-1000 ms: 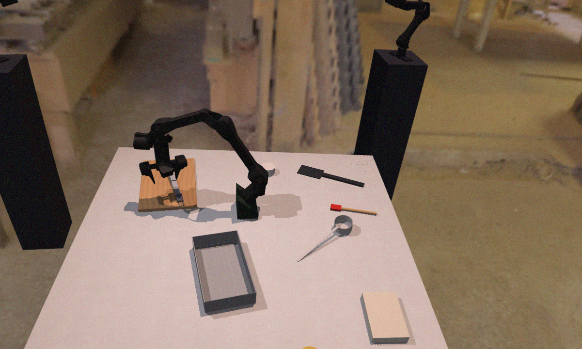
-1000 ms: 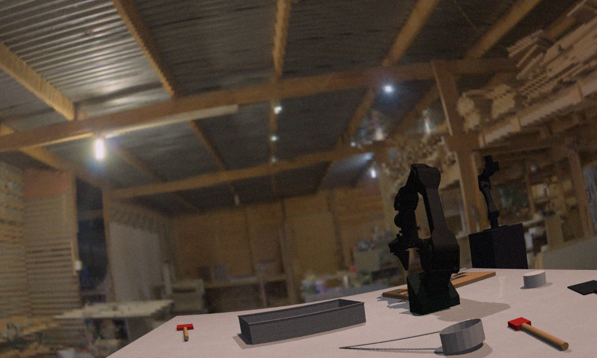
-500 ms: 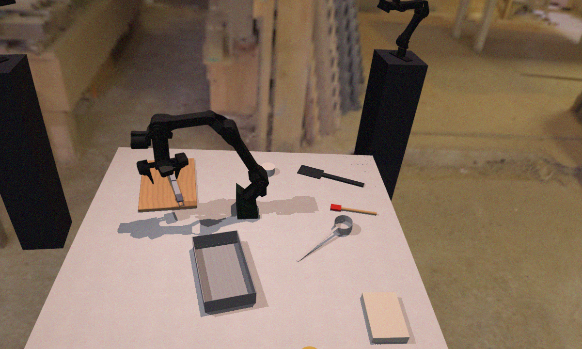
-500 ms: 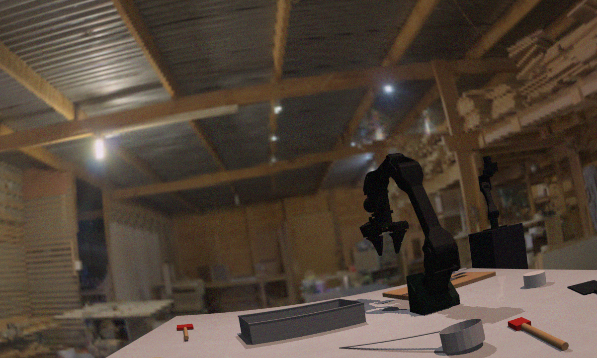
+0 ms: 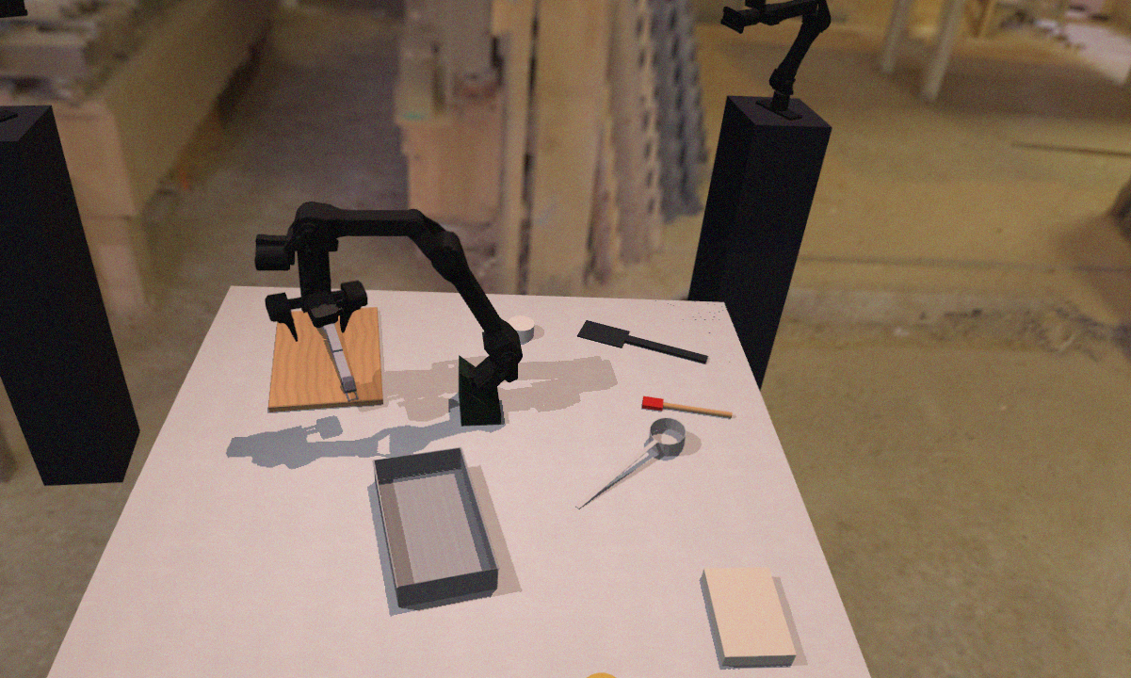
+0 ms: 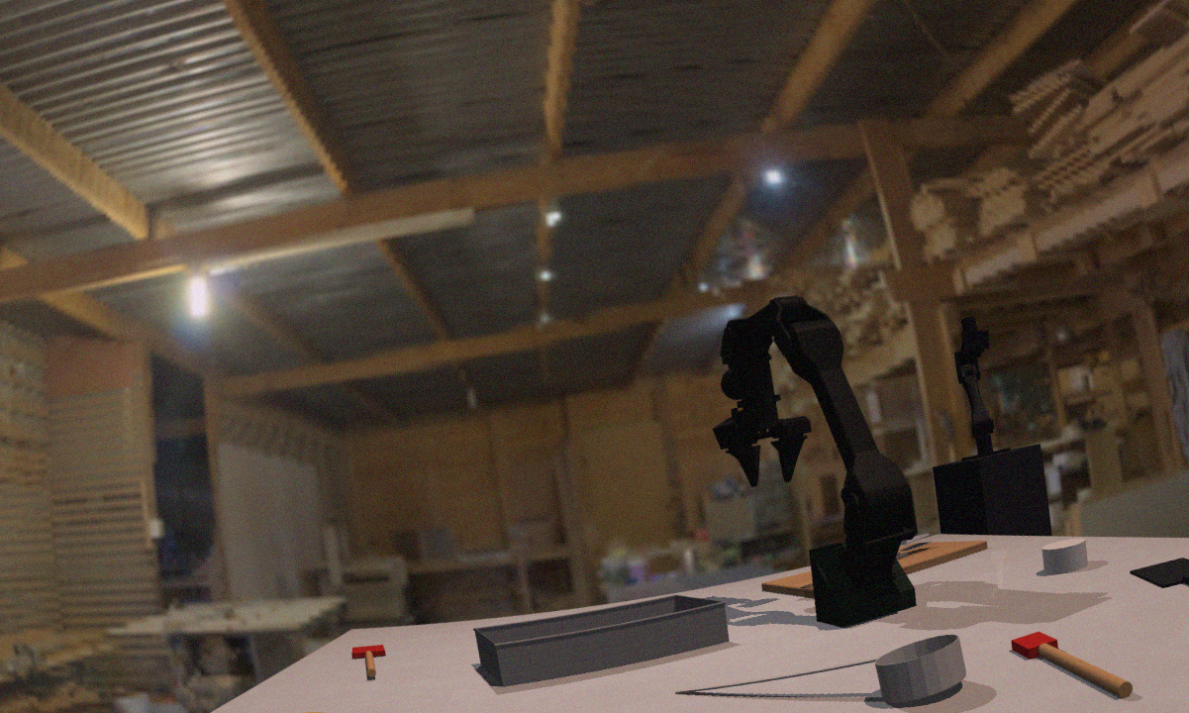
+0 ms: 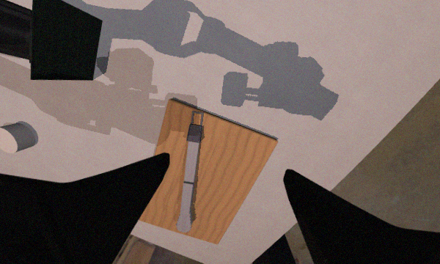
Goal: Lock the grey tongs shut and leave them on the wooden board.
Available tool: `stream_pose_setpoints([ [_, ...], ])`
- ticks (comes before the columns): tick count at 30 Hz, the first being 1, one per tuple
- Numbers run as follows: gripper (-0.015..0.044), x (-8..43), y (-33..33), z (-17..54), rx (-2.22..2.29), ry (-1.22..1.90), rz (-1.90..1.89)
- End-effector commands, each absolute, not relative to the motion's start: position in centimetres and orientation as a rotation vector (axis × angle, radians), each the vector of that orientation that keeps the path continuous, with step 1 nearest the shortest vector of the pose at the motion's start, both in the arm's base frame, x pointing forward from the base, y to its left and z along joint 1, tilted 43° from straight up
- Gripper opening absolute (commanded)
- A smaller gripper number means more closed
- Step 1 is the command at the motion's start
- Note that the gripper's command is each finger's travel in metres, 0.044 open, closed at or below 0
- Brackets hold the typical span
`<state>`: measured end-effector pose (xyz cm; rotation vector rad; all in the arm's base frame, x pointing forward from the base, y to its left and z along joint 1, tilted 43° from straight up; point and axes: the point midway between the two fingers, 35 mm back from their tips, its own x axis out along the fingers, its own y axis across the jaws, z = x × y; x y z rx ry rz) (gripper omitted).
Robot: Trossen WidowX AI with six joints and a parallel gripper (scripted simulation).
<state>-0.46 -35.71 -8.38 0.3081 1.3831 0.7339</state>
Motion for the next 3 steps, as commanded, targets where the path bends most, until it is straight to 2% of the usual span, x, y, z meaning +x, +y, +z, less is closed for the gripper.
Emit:
stream_pose_setpoints([
  [1, 0.044, -0.4, -35.77, -8.27, 0.313, 1.383, 0.729],
  [3, 0.044, -0.4, -35.77, -8.27, 0.313, 1.383, 0.729],
])
